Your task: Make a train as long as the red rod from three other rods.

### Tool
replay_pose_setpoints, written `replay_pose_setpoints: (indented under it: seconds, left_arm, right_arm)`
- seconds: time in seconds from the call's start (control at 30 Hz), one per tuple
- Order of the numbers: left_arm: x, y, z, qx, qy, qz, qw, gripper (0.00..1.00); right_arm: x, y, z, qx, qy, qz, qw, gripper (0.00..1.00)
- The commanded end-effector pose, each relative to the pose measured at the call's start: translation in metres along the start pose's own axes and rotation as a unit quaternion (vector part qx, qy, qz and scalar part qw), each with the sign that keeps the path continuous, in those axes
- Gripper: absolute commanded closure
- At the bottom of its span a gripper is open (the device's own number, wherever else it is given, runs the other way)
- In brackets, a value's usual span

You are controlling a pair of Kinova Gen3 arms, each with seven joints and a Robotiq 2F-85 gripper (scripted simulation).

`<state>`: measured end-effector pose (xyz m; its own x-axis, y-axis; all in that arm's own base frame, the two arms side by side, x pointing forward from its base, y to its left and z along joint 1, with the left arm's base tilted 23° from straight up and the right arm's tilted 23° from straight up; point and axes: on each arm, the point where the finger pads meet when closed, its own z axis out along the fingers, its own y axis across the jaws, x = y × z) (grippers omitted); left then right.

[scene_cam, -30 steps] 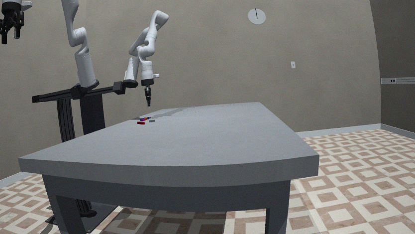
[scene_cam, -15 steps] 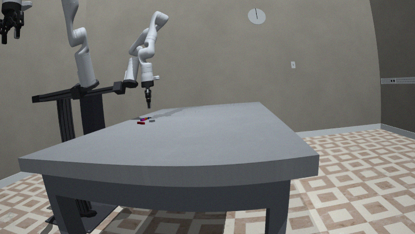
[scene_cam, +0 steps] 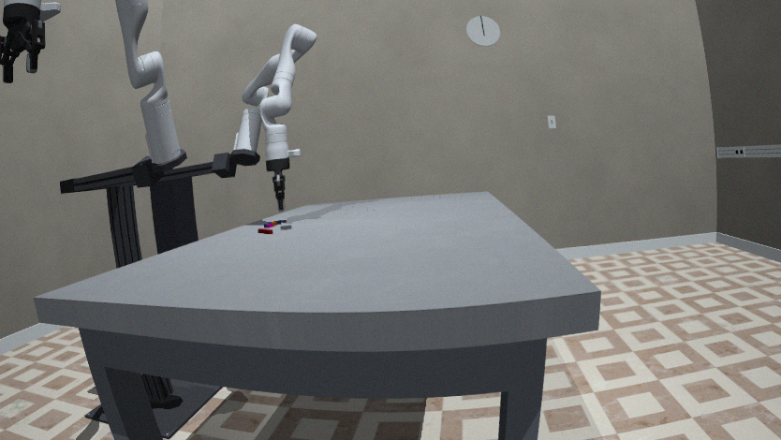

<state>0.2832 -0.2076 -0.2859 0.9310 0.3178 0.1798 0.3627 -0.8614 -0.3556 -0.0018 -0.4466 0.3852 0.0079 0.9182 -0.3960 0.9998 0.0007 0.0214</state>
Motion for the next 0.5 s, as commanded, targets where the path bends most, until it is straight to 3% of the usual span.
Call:
replay_pose_setpoints:
  seconds: [0.0, 0.47]
  left_arm:
    - [0.000, 0.001, 0.004, -0.001, 0.000, 0.000, 1.000, 0.685]
    - [0.000, 0.000, 0.017, -0.001, 0.000, 0.000, 1.000, 0.685]
  right_arm:
    - [0.000, 0.000, -0.001, 0.000, -0.001, 0.000, 1.000, 0.002]
    - [0.000, 0.000, -0.001, 0.000, -0.001, 0.000, 1.000, 0.002]
